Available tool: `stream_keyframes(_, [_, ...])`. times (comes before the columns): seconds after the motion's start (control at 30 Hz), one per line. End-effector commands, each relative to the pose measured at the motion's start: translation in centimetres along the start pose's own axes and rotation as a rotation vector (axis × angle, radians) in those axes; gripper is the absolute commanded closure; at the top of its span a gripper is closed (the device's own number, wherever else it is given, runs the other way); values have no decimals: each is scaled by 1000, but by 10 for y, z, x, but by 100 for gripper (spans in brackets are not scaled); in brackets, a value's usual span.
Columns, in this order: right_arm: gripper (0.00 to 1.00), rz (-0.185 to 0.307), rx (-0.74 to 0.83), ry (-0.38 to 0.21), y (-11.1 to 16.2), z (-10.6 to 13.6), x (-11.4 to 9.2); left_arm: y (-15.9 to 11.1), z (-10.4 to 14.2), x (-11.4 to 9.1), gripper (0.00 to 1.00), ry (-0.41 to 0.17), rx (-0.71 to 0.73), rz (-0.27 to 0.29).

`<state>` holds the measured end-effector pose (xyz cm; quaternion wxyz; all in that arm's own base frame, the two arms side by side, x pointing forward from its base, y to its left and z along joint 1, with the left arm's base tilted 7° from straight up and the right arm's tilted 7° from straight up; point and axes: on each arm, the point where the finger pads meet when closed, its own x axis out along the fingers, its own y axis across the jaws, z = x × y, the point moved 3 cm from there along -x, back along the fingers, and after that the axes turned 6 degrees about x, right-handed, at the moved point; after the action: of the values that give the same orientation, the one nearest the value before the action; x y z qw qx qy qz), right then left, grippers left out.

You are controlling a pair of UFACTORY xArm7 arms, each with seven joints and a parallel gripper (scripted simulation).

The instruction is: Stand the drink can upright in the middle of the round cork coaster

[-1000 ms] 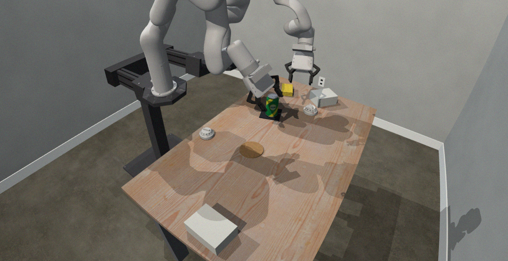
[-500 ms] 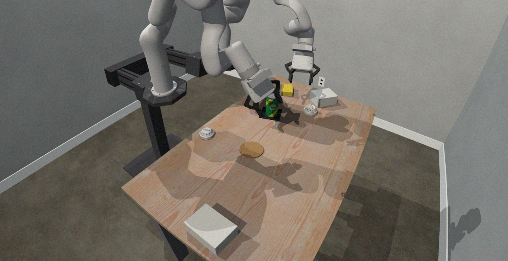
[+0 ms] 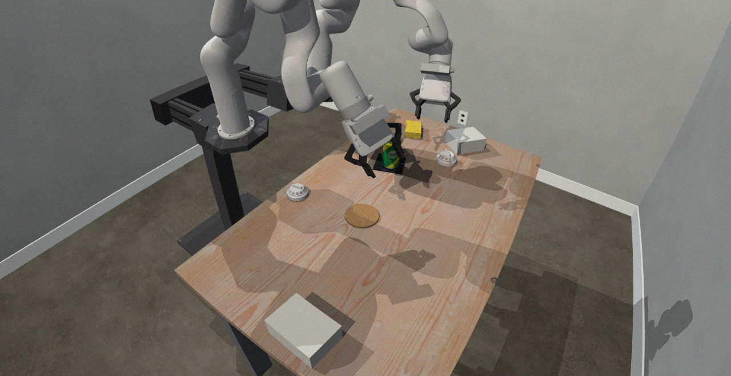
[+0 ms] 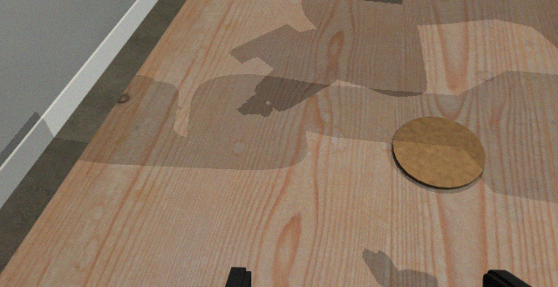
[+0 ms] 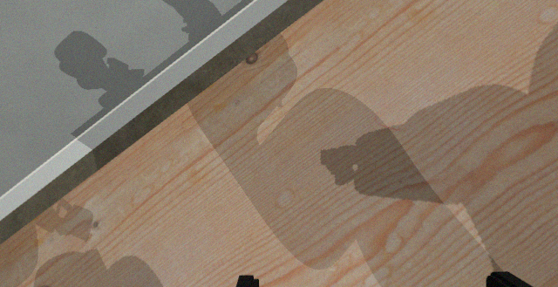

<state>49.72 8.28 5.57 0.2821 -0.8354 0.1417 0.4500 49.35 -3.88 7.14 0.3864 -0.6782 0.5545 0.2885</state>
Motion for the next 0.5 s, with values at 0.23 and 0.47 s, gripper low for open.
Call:
stream_keyframes(0.23, [0,31,47,-4,22,-36,-5,-1,-1,-1,0,1,2,-3])
stream_keyframes(0.47, [0,52,72,-6,37,-55,-9,-1,-1,-1,0,1,2,-3])
